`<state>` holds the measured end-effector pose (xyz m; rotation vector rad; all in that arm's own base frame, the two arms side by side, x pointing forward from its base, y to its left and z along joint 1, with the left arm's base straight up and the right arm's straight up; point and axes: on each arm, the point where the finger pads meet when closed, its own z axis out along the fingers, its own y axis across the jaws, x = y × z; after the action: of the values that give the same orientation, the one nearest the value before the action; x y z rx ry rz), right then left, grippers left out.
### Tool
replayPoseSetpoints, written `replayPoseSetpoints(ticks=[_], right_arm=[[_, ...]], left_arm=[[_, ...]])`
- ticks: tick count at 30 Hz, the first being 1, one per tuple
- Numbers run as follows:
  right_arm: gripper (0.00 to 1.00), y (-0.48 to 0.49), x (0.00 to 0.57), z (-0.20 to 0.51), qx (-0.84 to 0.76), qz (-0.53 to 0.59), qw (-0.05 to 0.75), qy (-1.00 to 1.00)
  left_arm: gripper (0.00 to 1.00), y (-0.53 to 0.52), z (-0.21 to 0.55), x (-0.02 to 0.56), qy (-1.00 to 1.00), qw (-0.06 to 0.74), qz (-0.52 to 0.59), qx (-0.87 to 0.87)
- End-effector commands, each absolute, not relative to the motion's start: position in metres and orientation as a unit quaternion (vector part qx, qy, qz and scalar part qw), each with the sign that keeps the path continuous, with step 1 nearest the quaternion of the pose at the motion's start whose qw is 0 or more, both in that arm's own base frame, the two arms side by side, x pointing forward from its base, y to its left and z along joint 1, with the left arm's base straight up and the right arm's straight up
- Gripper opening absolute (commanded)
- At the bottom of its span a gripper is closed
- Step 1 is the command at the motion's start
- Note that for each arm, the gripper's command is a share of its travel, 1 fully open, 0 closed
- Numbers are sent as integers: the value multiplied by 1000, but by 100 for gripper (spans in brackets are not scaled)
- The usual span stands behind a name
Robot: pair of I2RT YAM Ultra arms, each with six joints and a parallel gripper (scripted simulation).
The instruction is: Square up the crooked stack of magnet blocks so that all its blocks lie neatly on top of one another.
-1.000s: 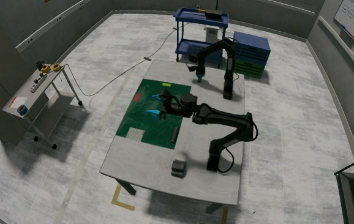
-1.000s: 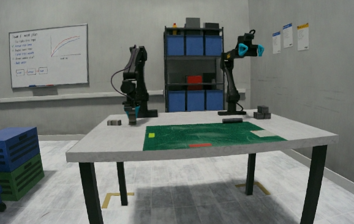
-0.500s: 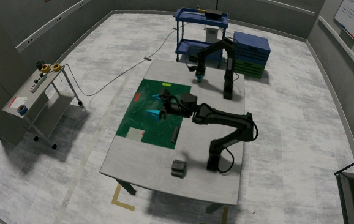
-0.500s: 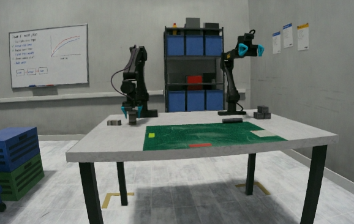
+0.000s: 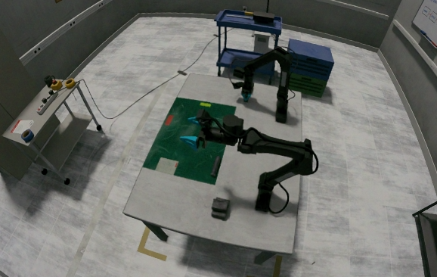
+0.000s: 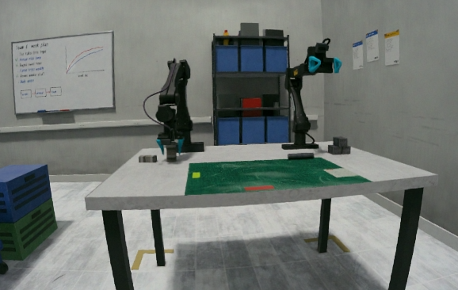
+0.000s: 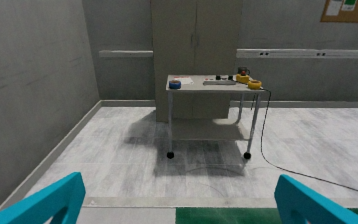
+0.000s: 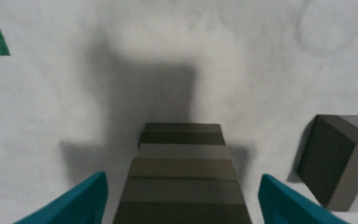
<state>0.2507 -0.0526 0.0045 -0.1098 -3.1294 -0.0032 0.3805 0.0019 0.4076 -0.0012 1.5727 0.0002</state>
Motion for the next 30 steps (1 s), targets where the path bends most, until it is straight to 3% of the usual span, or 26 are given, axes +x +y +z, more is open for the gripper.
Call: replayPoseSetpoints(ticks=[1,30], right_arm=[[77,-52,249,-9,-26,5,5,-1000],[77,-58,263,4,-41,7,-10,-999]], left_arm=[[100,0,426,372,698,716,3,3],[100,0,426,372,698,716,3,3]])
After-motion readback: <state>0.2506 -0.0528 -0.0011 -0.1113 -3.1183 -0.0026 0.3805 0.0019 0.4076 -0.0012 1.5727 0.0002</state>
